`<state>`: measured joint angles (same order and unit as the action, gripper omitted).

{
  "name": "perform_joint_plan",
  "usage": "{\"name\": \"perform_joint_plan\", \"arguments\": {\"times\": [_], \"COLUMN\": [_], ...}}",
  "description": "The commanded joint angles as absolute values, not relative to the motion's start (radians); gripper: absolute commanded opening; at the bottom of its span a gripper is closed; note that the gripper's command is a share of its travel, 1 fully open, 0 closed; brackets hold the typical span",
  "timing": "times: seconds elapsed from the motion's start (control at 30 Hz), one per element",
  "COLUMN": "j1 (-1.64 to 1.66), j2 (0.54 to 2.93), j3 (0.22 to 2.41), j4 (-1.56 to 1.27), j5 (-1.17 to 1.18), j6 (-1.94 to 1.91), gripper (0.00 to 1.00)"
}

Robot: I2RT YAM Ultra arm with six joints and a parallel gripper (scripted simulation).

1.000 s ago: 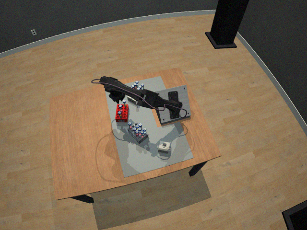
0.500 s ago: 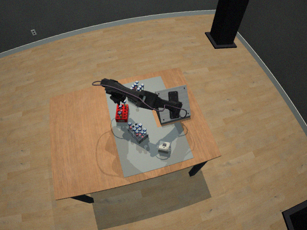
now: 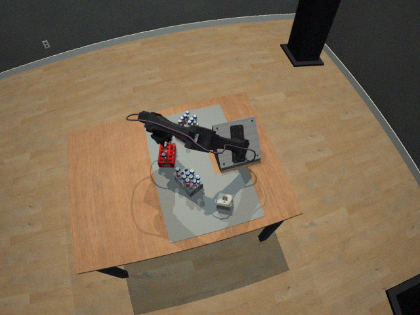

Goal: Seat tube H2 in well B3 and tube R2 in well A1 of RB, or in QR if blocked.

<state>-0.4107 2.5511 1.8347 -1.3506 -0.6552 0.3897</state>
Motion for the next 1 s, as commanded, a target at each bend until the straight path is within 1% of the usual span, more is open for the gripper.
{"name": "perform_joint_plan", "arguments": {"times": [0.0, 0.13, 0.73, 0.87, 0.97], "j1": [-0.418, -0.424, -0.406, -0.401, -0.4], "j2": [2.526, 2.53, 2.514, 2.51, 2.512], "j3": [1.811, 1.833, 1.769, 1.805, 1.768], "j4": [-1.301, -1.289, -1.26, -1.256, -1.252], "j5": [-0.67, -0.672, -0.673, -0.675, -0.677], "j6": [0.41, 0.415, 0.426, 0.426, 0.429], "gripper": [0.3, 0.3, 0.3, 0.3, 0.3]}}
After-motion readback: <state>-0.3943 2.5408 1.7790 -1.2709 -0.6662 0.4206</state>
